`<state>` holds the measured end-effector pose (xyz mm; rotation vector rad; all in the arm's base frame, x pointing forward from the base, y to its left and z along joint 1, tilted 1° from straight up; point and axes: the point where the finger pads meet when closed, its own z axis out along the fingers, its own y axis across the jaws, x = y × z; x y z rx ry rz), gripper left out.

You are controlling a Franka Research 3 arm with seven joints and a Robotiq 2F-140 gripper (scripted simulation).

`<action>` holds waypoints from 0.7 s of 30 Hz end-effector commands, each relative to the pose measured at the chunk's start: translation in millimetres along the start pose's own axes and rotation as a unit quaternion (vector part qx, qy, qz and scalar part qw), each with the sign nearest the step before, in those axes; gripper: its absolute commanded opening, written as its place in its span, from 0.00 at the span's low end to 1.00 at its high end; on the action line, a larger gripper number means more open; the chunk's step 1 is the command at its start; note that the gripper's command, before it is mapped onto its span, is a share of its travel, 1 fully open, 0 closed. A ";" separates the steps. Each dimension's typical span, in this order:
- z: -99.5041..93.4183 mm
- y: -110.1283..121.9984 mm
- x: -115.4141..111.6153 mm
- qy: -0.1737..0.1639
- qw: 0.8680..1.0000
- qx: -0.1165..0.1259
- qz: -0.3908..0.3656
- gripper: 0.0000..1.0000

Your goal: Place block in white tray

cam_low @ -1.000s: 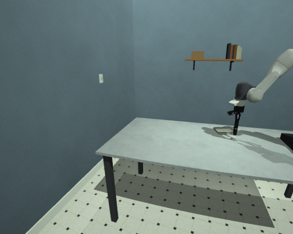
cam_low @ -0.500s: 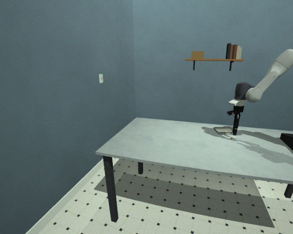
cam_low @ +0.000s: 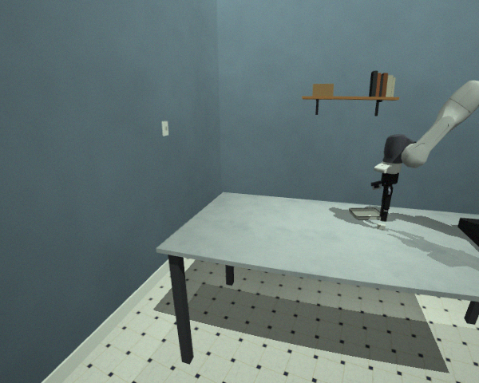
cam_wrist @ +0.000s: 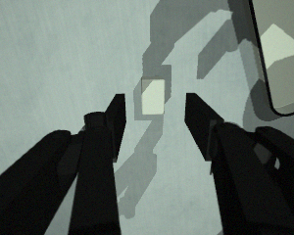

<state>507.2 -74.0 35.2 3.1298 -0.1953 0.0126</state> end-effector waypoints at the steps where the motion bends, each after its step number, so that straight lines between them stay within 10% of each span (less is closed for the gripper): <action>1: -1.1 -0.7 0.6 0.000 1.000 0.001 -0.005 0.42; 21: -1.1 -0.7 0.6 0.000 1.000 0.001 -0.005 0.34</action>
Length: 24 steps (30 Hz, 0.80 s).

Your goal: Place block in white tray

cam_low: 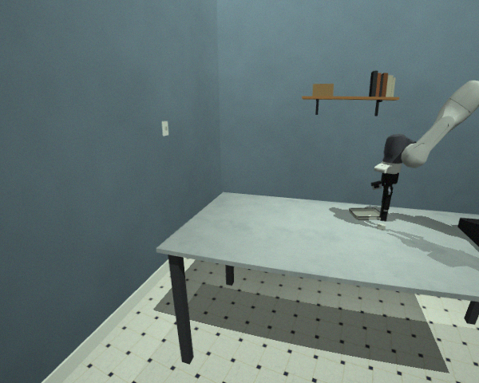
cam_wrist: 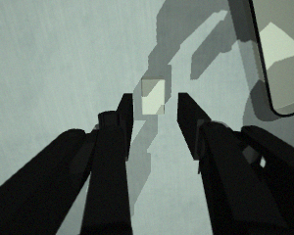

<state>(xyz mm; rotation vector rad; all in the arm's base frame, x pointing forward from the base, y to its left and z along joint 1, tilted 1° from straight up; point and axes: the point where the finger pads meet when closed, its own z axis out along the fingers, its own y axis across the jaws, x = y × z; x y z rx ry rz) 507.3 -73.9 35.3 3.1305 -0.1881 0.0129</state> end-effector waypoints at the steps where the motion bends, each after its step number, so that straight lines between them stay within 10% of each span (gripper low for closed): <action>1: -1.0 -0.7 0.5 0.000 1.000 0.001 -0.003 0.34; 24: 12.7 -0.7 0.7 0.000 1.000 0.001 -0.003 0.34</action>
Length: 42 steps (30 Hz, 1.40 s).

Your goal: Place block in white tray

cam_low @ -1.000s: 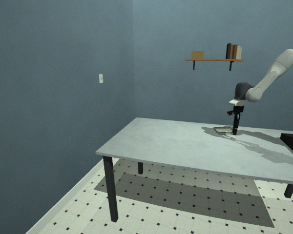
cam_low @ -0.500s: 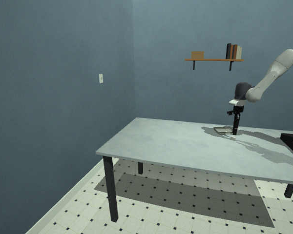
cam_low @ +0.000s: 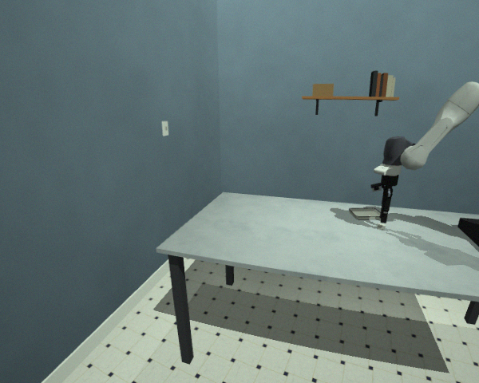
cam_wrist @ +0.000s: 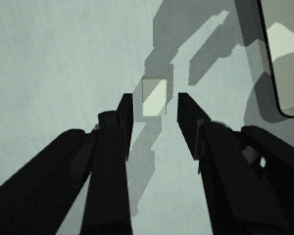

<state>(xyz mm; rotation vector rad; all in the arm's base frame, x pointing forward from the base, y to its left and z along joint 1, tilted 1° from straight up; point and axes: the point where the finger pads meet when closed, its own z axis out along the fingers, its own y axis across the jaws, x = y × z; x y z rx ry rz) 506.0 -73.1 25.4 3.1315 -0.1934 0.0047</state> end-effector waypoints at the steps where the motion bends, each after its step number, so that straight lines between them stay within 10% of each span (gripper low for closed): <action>1: 4.1 0.1 2.2 0.003 1.000 0.001 -0.004 0.34; 42: 17.9 0.1 2.5 0.003 1.000 0.001 -0.004 0.34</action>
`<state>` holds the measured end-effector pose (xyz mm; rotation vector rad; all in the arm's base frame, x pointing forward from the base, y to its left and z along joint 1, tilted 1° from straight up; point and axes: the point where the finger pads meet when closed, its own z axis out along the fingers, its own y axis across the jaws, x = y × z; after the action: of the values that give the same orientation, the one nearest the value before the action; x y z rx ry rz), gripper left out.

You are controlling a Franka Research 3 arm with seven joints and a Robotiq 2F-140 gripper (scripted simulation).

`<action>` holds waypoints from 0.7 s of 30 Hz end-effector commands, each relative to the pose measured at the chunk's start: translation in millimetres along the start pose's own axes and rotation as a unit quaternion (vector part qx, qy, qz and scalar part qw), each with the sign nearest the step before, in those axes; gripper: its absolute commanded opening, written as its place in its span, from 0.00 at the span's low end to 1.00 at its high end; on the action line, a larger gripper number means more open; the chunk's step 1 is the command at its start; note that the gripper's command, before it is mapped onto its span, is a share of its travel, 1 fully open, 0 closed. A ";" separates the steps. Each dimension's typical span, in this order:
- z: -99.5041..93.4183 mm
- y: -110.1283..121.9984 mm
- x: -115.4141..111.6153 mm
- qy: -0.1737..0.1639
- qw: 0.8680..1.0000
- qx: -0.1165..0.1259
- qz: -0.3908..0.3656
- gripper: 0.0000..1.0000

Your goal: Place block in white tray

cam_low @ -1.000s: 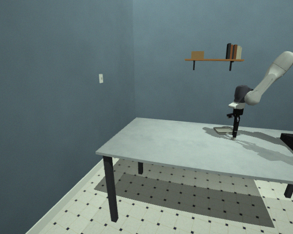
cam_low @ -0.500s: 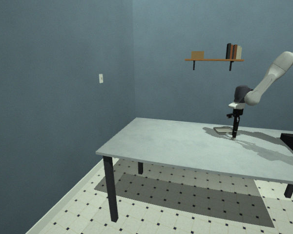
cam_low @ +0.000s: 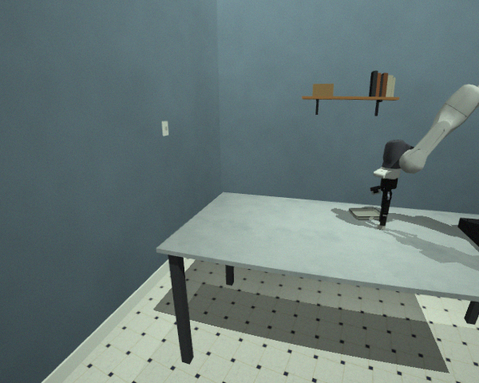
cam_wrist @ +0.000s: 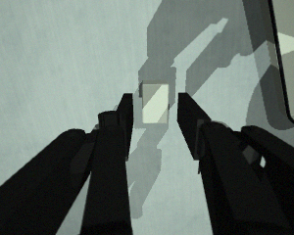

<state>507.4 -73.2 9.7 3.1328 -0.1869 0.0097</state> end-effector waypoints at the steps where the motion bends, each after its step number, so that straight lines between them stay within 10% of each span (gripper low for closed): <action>1: 3.7 0.2 1.1 0.001 1.000 0.000 -0.002 0.34; 21: 23.4 0.2 1.1 0.001 1.000 0.000 -0.002 0.34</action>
<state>505.7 -73.0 -14.0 3.1320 -0.1946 0.0013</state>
